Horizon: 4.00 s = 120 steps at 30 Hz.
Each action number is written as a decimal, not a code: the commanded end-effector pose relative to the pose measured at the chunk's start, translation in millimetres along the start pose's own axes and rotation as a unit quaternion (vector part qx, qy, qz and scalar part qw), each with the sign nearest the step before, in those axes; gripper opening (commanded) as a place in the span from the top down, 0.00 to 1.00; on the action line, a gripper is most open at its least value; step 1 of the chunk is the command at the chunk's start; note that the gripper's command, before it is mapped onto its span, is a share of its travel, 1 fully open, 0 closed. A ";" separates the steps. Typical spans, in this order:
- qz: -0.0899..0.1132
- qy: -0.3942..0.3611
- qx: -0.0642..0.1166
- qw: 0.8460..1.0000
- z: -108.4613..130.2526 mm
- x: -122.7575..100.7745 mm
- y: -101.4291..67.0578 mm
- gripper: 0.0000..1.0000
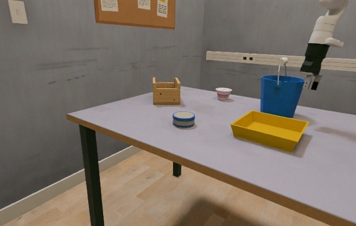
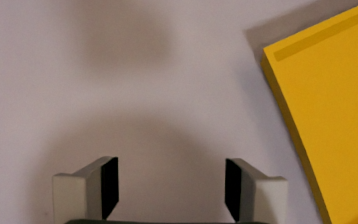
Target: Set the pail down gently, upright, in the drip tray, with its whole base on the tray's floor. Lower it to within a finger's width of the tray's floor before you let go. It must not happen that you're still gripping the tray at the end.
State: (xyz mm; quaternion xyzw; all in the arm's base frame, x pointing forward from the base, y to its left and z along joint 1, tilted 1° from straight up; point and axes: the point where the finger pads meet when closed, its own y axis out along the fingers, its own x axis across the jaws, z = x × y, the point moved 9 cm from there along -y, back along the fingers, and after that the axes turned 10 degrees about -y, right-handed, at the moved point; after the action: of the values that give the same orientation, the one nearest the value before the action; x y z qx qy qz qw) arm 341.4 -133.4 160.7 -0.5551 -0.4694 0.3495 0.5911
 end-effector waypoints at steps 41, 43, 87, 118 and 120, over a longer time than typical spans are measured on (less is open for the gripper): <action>0.014 0.143 0.003 0.990 -53.6 -0.1 -32.7 0.00; 0.018 0.173 0.004 0.985 -64.2 0.1 -40.6 0.00; 0.080 0.497 -0.024 0.864 -162.9 15.9 -156.7 0.00; 0.080 0.497 -0.024 0.864 -162.9 15.9 -156.7 0.00; 0.080 0.497 -0.024 0.864 -162.9 15.9 -156.7 0.00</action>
State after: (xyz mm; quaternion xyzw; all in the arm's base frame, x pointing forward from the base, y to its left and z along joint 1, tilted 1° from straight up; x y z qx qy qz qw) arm 483.0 -193.7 325.7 -0.7045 -0.0744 0.0629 0.7030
